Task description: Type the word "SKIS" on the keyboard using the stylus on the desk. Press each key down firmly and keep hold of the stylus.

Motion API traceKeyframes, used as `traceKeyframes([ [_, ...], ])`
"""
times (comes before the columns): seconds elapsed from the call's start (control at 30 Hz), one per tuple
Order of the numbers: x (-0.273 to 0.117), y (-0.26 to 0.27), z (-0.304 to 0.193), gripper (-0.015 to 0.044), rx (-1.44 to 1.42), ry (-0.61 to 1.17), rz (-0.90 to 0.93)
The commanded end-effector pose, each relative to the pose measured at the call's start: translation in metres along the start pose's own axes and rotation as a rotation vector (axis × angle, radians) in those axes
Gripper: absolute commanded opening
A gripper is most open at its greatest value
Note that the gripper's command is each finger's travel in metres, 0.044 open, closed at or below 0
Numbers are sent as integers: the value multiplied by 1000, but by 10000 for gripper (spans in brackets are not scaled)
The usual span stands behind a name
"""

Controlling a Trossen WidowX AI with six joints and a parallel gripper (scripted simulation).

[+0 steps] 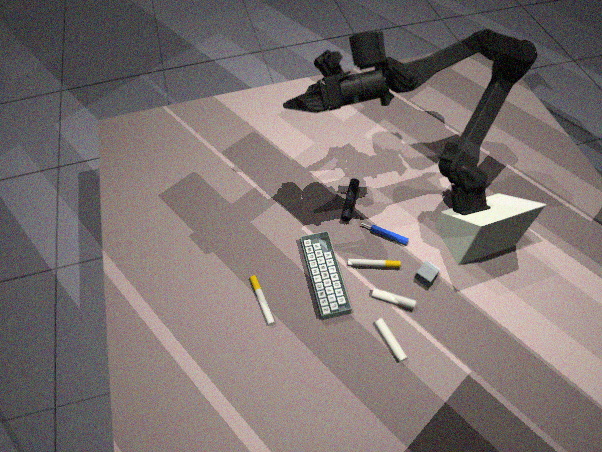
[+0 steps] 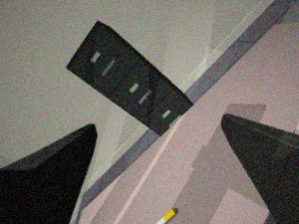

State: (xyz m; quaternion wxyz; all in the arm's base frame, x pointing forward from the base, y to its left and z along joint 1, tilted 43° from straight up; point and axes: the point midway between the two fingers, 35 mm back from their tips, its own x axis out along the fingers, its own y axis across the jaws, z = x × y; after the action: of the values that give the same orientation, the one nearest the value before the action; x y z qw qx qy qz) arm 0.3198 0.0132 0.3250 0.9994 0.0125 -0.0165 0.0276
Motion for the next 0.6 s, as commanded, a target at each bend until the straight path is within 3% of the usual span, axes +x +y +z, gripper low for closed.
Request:
traceKeyframes([
  [0.0, 2, 0, -2, 414, 4, 10, -1],
  [0.3, 62, 25, -113, 177, 105, 517, -92],
  [0.5, 76, 43, -196, 20, 43, 841, -216],
  [0.57, 76, 49, -223, 0, 1, 939, -261],
])
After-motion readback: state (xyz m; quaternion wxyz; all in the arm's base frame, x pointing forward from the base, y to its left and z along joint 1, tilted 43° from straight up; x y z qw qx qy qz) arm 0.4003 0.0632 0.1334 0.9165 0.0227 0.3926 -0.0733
